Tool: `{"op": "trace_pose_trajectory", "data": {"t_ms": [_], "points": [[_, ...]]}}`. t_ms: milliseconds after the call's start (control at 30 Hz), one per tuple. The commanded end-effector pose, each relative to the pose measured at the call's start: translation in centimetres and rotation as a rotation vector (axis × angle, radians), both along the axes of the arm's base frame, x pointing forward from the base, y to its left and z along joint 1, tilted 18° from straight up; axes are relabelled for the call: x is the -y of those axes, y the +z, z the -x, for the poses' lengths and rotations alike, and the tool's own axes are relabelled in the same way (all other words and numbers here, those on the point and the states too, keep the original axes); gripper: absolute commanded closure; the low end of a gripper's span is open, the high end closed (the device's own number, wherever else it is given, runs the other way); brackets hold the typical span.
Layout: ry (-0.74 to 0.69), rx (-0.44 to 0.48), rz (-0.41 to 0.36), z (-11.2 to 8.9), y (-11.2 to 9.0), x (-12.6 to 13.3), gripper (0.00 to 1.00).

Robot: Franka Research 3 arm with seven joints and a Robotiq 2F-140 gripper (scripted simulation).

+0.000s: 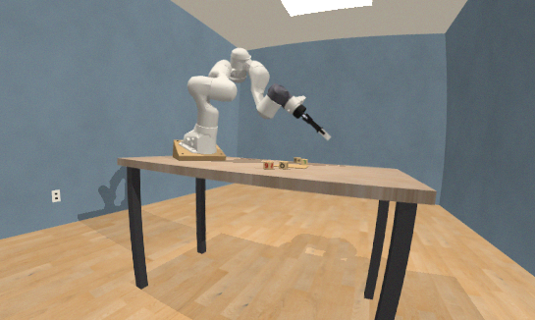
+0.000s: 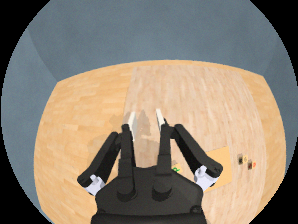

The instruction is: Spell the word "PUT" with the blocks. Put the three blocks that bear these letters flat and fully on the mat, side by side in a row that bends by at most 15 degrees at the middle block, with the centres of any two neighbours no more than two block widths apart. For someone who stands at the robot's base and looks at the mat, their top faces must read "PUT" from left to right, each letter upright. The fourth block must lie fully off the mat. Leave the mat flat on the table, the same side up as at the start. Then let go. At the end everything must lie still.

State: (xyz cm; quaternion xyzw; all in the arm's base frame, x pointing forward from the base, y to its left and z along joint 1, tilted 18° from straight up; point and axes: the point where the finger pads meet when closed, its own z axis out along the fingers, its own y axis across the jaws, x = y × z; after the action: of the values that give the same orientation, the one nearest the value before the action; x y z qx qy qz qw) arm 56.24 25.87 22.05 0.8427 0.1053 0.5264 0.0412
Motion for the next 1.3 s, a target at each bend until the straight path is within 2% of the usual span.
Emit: {"op": "trace_pose_trajectory", "data": {"t_ms": [0,133,200,633,700,767,1200,1267], "points": [[-0.080,-0.065,0.093,-0.6,-0.4,2.7,0.72],[-0.091,-0.098,0.099,-0.7,-0.2,2.7,0.72],[-0.108,-0.168,0.111,-0.6,-0.1,2.8,0.72],[-0.126,-0.355,0.144,0.5,-0.6,3.7,0.72],[-0.126,-0.355,0.144,0.5,-0.6,3.7,0.72],[-0.126,-0.416,0.156,1.0,-1.0,4.0,0.72],[-0.113,-0.580,0.187,2.8,-2.2,5.2,0.72],[-0.113,-0.580,0.187,2.8,-2.2,5.2,0.72]]}}
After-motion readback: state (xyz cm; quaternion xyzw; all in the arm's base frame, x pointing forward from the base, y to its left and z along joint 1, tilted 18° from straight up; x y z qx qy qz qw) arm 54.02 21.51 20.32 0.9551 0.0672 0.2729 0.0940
